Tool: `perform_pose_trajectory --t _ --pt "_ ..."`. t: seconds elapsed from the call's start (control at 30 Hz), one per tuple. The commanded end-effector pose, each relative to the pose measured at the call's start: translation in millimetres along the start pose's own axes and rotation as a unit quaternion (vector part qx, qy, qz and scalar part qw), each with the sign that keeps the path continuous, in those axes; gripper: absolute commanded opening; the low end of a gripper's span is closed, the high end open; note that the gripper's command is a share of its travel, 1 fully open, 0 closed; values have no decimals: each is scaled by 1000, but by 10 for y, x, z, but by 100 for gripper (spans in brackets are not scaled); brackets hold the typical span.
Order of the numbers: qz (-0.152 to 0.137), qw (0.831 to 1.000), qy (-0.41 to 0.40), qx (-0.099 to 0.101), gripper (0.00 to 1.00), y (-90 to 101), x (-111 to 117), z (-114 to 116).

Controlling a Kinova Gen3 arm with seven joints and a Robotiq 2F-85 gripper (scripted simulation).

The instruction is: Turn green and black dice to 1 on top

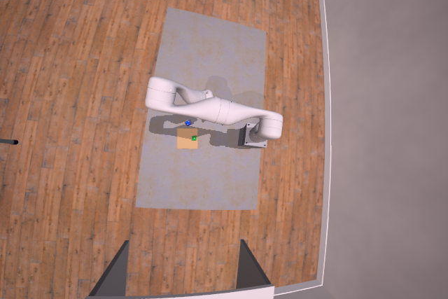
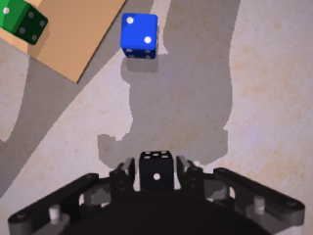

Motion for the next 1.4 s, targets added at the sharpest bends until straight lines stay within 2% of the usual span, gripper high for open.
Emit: perform_pose_trajectory --t 0.0,0.63,0.67,1.37 --pt "0 1000 0 0 46 4 2 3" --pt "0 1000 0 0 46 4 2 3" --pt "0 1000 0 0 26 4 2 3" --pt "0 1000 0 0 26 4 2 3"
Point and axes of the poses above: the point where the finger pads meet when closed, its own y axis back along the fingers, its own z axis across the jaws, x = y × z, the point moved 9 cm from there along y, back along the fingers, and after that the axes turned 1 degree about y, right-handed, at the moved point
